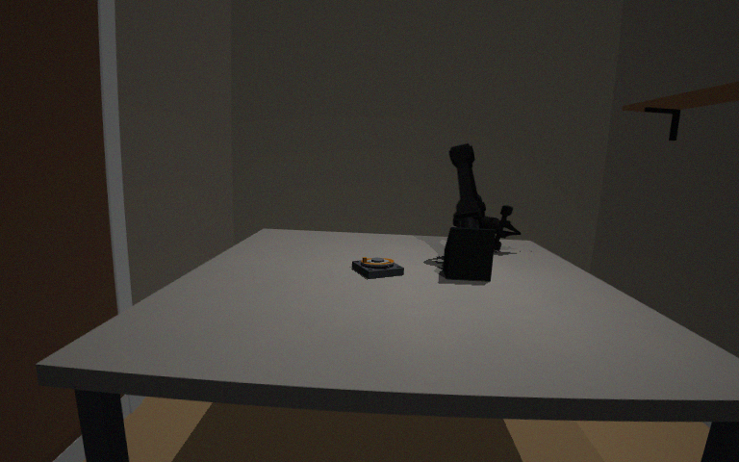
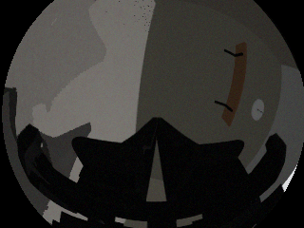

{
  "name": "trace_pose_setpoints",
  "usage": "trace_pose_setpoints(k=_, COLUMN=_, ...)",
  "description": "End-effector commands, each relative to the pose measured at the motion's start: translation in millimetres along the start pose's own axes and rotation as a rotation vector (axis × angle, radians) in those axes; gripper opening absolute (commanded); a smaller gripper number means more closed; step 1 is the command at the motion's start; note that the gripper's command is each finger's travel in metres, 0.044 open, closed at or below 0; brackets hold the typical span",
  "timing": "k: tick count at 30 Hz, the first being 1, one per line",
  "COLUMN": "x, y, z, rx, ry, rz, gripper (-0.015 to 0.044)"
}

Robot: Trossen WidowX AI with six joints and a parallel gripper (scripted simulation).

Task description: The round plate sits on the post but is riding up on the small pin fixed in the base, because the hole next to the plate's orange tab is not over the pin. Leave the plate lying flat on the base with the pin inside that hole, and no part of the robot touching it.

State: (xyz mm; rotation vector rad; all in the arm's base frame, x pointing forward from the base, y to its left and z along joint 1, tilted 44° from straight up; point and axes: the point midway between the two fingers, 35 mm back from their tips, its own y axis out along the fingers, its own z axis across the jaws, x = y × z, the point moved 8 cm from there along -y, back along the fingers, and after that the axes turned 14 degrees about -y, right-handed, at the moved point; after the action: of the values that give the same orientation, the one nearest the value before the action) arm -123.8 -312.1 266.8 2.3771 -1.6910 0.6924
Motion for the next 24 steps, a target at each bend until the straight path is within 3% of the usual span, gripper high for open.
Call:
trace_pose_setpoints(k=1, x=38, y=-46, z=-7, rx=0.079, ry=0.097, rz=-0.177, gripper=0.0000)
trace_pose_setpoints(k=6, x=64, y=-93, z=-7, rx=0.165, ry=0.151, rz=-0.308, gripper=0.0000)
trace_pose_setpoints(k=11, x=87, y=-167, z=-13, rx=0.318, ry=0.242, rz=-0.484, gripper=0.0000)
trace_pose_setpoints(k=14, x=89, y=-189, z=-14, rx=0.334, ry=0.211, rz=-0.524, gripper=0.0000)
trace_pose_setpoints(k=24, x=80, y=-322, z=2, rx=0.678, ry=0.143, rz=-0.817, gripper=0.0000)
